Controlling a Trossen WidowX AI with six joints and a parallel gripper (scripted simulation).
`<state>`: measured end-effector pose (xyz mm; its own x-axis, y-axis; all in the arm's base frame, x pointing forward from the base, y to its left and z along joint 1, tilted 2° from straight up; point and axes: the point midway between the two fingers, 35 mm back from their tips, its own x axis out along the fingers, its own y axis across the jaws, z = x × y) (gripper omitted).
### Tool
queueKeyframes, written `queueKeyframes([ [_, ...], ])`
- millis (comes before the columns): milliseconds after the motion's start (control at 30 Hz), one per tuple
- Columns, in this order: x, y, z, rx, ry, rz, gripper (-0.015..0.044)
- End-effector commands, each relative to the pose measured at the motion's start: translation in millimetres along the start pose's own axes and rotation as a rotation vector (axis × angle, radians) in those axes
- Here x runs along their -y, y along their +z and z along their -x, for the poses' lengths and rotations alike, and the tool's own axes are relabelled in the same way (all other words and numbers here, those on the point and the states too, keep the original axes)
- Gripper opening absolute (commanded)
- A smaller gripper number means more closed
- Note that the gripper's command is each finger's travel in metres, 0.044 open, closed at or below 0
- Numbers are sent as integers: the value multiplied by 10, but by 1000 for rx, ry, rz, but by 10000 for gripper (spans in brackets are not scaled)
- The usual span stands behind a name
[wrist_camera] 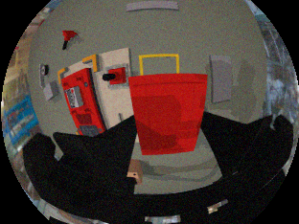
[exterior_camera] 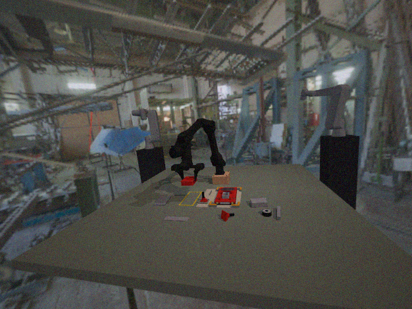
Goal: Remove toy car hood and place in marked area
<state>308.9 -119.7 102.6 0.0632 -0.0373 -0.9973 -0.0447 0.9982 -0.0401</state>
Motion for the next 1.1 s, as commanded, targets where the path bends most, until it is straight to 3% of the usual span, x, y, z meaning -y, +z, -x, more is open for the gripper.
queueKeyframes([
  [0,18,-26,-2,-1,5,8,0],
  [1067,25,-8,-237,-1,4,8,0],
])
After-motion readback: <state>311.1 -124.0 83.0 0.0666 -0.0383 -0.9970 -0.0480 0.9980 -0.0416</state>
